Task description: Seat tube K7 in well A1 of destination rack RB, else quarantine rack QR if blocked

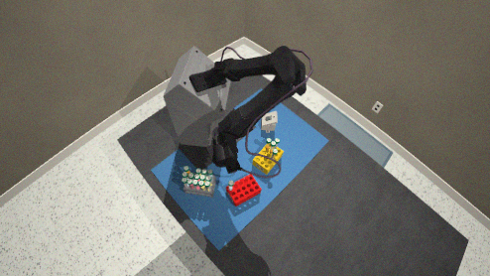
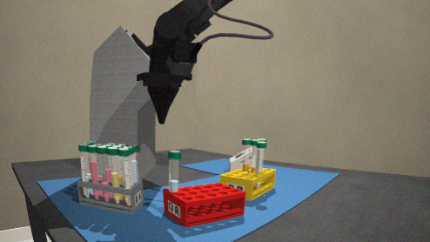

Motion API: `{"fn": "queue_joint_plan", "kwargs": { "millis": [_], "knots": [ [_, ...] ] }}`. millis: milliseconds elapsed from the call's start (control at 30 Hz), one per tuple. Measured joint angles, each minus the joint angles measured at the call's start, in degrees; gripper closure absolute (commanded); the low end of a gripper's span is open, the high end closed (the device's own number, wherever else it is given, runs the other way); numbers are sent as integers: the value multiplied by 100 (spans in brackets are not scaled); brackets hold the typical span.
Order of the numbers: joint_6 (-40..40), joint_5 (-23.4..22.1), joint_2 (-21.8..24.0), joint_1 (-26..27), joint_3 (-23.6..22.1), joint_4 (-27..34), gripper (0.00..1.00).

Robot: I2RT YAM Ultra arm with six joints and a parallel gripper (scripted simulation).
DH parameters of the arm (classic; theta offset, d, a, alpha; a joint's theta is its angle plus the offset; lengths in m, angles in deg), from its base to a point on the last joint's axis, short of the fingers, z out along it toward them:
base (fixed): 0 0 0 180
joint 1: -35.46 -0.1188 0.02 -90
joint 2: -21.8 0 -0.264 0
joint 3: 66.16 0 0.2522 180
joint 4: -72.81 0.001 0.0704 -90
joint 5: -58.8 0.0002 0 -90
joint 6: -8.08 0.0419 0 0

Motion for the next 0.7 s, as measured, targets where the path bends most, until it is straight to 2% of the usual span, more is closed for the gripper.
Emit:
{"fn": "queue_joint_plan", "kwargs": {
  "millis": [400,700],
  "knots": [
    [841,129,616,-667,-72,-107,100],
    [1241,221,820,-846,-72,-149,100]
  ]
}}
